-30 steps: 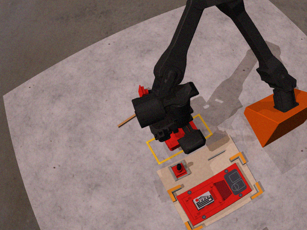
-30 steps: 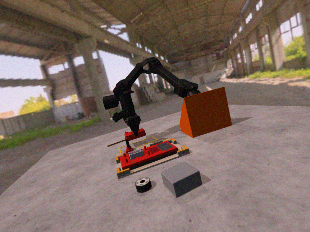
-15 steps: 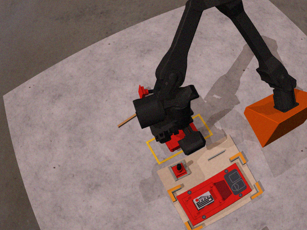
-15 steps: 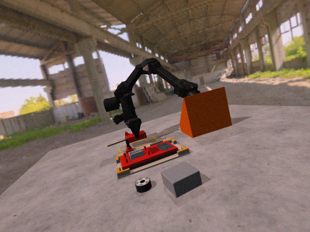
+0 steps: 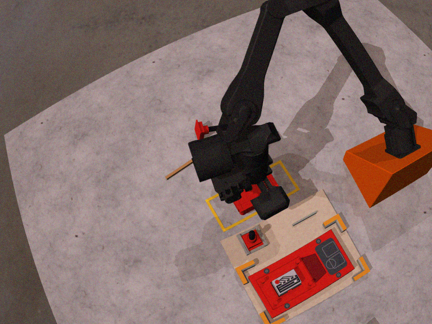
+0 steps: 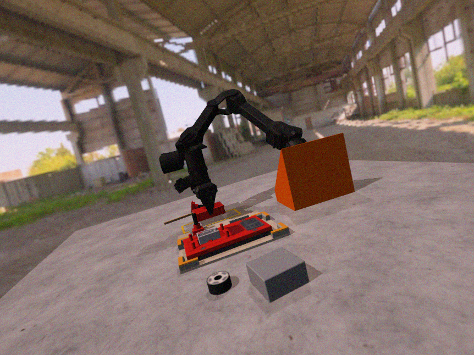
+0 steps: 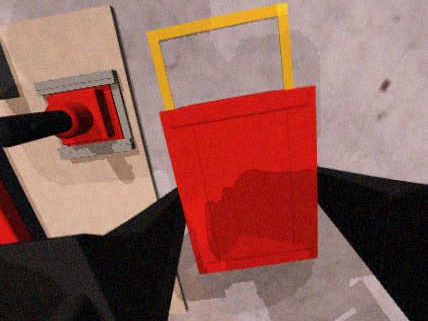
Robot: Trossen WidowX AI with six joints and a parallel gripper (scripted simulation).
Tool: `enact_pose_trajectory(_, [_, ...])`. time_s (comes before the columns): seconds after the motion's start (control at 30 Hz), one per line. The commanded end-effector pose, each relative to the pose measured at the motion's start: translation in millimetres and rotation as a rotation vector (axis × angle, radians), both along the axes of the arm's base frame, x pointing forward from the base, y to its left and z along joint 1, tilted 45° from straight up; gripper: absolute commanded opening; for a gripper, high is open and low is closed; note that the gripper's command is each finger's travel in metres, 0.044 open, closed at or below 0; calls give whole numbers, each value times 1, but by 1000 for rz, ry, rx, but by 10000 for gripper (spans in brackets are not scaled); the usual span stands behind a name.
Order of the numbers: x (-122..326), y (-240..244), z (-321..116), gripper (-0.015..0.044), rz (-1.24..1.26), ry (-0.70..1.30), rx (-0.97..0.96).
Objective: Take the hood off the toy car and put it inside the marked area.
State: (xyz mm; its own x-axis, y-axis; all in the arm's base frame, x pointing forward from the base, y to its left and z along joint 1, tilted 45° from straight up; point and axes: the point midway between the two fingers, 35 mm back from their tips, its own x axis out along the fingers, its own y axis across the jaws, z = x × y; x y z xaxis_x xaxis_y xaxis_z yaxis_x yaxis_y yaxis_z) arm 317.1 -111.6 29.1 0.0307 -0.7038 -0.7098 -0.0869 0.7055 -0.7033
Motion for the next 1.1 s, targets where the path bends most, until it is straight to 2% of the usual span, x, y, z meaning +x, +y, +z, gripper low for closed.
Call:
enact_pose_trajectory(0.0, [0, -2, -1, 0, 3, 1, -5])
enact_pose_trajectory(1.07, [1, -13, -12, 0, 3, 2, -6])
